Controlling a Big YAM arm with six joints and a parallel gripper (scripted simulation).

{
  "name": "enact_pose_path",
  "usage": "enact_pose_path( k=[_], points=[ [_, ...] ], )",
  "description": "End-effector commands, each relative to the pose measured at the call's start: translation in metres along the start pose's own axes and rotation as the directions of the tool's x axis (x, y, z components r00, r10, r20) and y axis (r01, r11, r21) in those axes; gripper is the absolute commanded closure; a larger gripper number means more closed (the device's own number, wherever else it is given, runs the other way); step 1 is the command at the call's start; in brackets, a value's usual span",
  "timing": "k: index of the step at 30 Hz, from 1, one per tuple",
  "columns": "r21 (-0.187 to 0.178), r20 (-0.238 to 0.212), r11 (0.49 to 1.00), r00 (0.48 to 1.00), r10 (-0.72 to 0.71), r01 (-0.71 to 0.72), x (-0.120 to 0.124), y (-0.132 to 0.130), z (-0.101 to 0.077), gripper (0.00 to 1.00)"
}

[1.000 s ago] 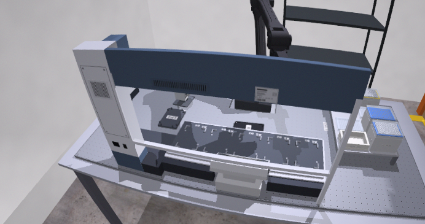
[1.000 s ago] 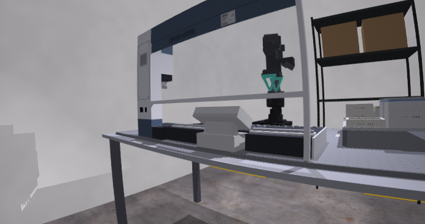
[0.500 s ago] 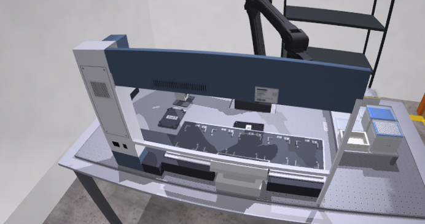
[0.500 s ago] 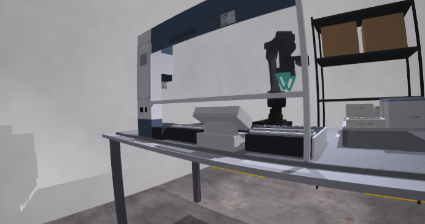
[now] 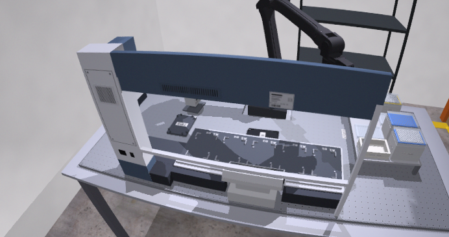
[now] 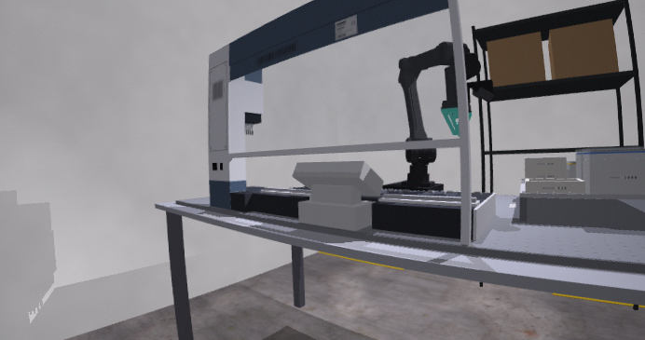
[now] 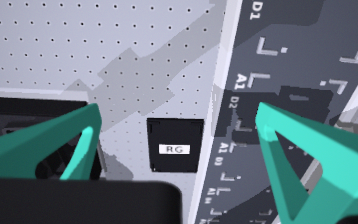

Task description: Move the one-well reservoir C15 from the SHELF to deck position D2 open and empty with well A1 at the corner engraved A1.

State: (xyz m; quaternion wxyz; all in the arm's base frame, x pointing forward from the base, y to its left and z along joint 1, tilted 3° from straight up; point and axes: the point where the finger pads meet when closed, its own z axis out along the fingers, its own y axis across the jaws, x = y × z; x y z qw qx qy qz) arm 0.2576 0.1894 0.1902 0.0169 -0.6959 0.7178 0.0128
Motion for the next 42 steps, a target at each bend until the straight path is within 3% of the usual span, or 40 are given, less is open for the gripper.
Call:
enact_pose_path(
  k=[1, 14, 19, 23, 24, 27, 38, 40, 41, 42],
  points=[
    [0.06, 0.05, 0.998, 0.998, 0.03, -0.033, -0.027, -0.017, -0.025, 0.0],
    [0.053, 0.057, 0.998, 0.998, 0.031, -0.034, -0.095, -0.018, -0.024, 0.0],
    [0.046, 0.052, 0.998, 0.998, 0.031, -0.034, -0.108, -0.017, -0.024, 0.0],
    [0.056, 0.064, 0.998, 0.997, 0.03, -0.034, -0.102, -0.011, -0.03, 0.0],
    [0.047, 0.052, 0.997, 0.997, 0.054, -0.056, -0.102, -0.029, -0.024, 0.0],
    [0.049, 0.051, 0.998, 0.998, 0.032, -0.034, -0.1, -0.044, -0.024, 0.0],
    [0.039, 0.037, 0.999, 0.999, 0.033, -0.034, -0.093, -0.087, -0.024, 0.0],
    [0.041, 0.038, 0.999, 0.999, 0.033, -0.034, -0.093, -0.088, -0.024, 0.0],
    [0.06, 0.055, 0.998, 0.998, 0.031, -0.034, -0.092, -0.086, -0.035, 0.0],
    [0.046, 0.043, 0.998, 0.999, 0.032, -0.034, -0.086, -0.079, -0.028, 0.0]
  ],
)
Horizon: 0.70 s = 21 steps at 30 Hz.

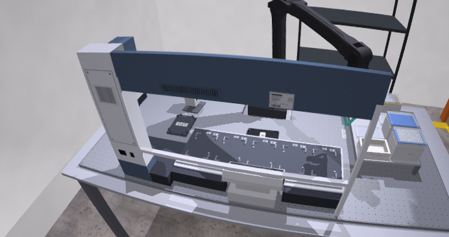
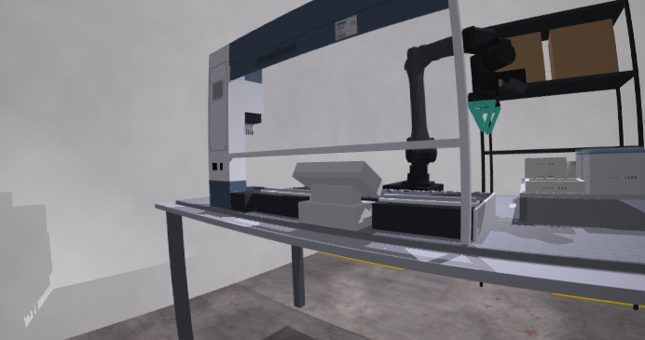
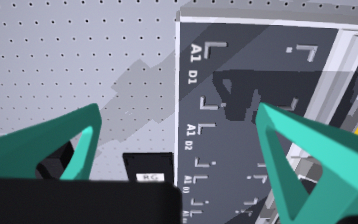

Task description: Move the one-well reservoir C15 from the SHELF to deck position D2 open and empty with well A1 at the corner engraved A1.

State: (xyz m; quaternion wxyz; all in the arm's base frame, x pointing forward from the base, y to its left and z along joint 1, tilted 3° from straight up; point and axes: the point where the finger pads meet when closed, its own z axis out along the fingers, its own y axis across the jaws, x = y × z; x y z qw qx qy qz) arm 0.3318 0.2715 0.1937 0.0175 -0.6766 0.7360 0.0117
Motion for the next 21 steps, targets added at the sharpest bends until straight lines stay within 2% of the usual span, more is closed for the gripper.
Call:
enact_pose_path(
  k=[1, 2, 6, 8, 21],
  points=[
    [0.039, 0.04, 0.999, 0.999, -0.028, 0.027, -0.003, -0.004, -0.027, 0.0],
    [0.035, 0.038, 0.999, 0.998, -0.043, 0.041, -0.022, -0.009, -0.024, 0.0],
    [0.034, 0.039, 0.999, 0.999, -0.021, 0.019, -0.042, -0.008, -0.024, 0.0],
    [0.034, 0.039, 0.999, 0.999, -0.021, 0.019, -0.042, -0.008, -0.024, 0.0],
    [0.033, 0.041, 0.999, 0.999, -0.021, 0.019, -0.107, -0.007, -0.025, 0.0]
  ],
)
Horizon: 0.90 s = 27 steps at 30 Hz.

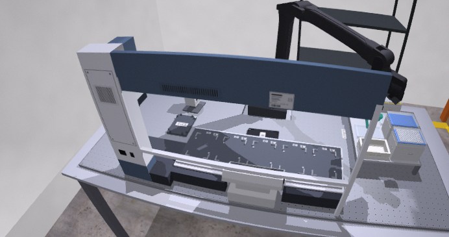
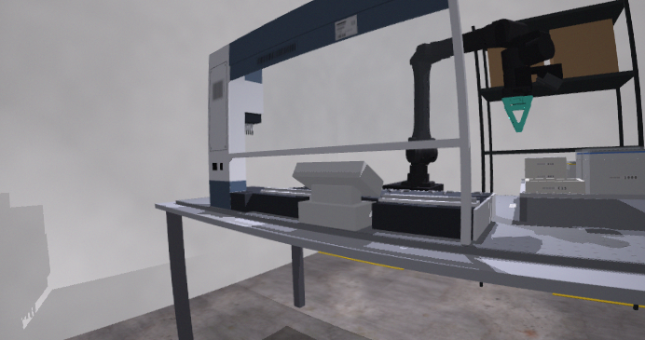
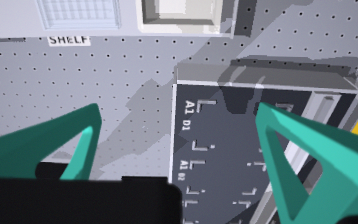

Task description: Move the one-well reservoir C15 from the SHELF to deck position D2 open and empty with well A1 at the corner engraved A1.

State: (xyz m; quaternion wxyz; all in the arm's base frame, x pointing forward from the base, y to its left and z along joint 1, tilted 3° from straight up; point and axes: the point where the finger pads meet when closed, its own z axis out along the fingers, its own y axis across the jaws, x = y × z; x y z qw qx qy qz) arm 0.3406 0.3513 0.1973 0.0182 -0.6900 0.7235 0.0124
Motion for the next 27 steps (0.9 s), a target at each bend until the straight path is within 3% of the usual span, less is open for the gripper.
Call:
enact_pose_path(
  k=[1, 4, 15, 22, 23, 27],
  points=[
    [0.034, 0.039, 0.999, 0.999, 0.016, -0.017, -0.032, -0.006, -0.024, 0.0],
    [0.033, 0.04, 0.999, 0.999, 0.016, -0.017, -0.037, -0.006, -0.024, 0.0],
    [0.031, 0.042, 0.999, 0.999, 0.016, -0.017, -0.091, -0.006, -0.024, 0.0],
    [0.04, 0.054, 0.998, 0.998, 0.037, -0.039, -0.075, -0.009, -0.036, 0.0],
    [0.033, 0.046, 0.999, 0.999, 0.016, -0.018, -0.082, -0.007, -0.025, 0.0],
    [0.033, 0.046, 0.999, 0.999, 0.016, -0.018, -0.082, -0.007, -0.025, 0.0]
  ],
)
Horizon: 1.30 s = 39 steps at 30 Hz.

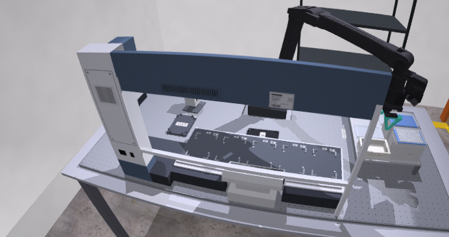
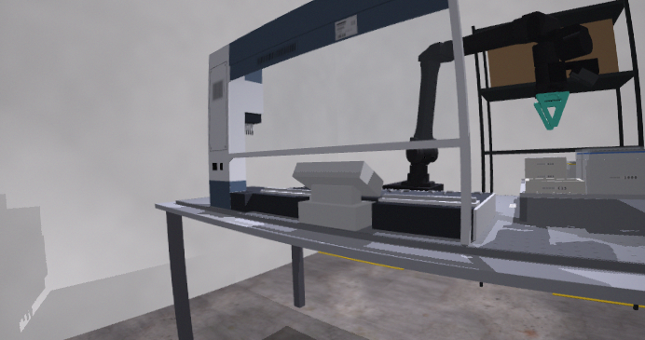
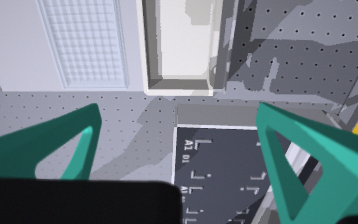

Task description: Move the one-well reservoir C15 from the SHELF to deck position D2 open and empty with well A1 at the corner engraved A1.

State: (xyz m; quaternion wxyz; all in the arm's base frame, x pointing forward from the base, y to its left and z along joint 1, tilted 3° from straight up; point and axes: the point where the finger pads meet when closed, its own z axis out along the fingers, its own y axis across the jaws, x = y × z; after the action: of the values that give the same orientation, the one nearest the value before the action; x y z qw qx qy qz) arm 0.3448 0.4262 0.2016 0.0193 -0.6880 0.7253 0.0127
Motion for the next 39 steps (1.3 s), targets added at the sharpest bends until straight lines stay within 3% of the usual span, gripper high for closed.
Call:
enact_pose_path(
  k=[1, 3, 9, 13, 16, 26, 28, 29, 33, 39],
  points=[
    [0.032, 0.044, 0.999, 0.999, 0.011, -0.012, -0.007, -0.006, -0.024, 0.0],
    [0.024, 0.031, 0.999, 0.999, 0.031, -0.031, 0.002, -0.006, -0.015, 0.0],
    [0.01, 0.011, 1.0, 0.999, 0.03, -0.03, -0.001, -0.007, 0.011, 0.0],
    [0.018, 0.023, 0.999, 0.999, 0.029, -0.029, -0.001, -0.006, 0.007, 0.0],
    [0.01, 0.011, 1.0, 1.0, 0.029, -0.029, -0.001, -0.007, 0.02, 0.0],
    [0.011, 0.012, 1.0, 1.0, 0.026, -0.027, -0.002, -0.006, 0.035, 0.0],
    [0.011, 0.012, 1.0, 1.0, 0.026, -0.027, -0.002, -0.006, 0.035, 0.0],
    [0.029, 0.038, 0.999, 0.999, 0.025, -0.026, -0.006, -0.008, 0.023, 0.0],
    [0.009, 0.011, 1.0, 1.0, 0.025, -0.026, -0.002, -0.005, 0.045, 0.0],
    [0.011, 0.013, 1.0, 1.0, 0.024, -0.024, -0.003, -0.004, 0.053, 0.0]
  ],
)
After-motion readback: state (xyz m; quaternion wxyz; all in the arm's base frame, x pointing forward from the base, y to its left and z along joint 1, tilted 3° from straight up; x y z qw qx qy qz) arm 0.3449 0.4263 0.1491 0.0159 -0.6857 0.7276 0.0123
